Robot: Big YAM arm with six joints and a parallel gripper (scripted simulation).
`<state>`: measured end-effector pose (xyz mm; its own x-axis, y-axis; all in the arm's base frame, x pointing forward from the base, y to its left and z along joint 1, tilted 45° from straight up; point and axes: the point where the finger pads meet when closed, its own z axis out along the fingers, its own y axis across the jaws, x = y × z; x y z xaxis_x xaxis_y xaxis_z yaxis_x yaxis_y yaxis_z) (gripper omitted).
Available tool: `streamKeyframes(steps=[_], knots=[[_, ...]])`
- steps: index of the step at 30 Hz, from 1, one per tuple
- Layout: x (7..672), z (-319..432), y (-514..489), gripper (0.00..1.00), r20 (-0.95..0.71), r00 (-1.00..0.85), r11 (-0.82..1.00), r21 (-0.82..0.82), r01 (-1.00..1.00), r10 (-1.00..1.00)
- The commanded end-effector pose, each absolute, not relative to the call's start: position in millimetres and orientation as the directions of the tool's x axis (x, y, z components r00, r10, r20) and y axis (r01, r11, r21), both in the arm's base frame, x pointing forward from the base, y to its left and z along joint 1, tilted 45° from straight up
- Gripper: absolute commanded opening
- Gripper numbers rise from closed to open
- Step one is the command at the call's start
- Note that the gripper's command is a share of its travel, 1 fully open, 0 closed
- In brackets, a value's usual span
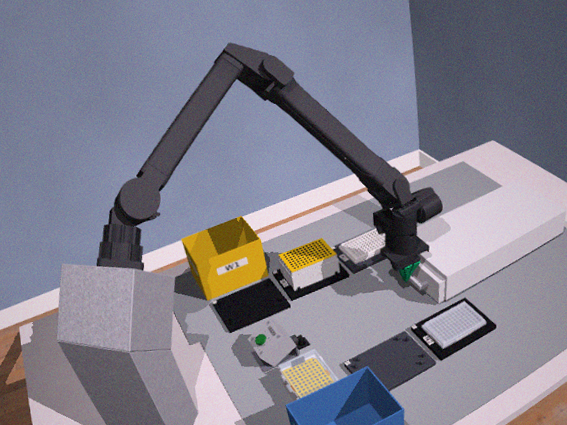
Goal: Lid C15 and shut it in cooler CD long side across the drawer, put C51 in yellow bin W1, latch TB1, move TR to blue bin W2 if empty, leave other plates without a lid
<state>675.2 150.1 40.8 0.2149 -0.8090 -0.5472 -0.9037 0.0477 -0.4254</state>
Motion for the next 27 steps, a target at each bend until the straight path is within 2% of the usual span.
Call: streamKeyframes(steps=[1,18,27], knots=[[702,56,136,0.0,-0.535,0.23,0.066,-0.477,-0.876,-0.813],[702,56,136,0.0,-0.535,0.23,0.066,-0.477,-0.876,-0.813],[680,65,147,0.0,-0.537,0.241,0.06,-0.482,-0.874,-0.808]])
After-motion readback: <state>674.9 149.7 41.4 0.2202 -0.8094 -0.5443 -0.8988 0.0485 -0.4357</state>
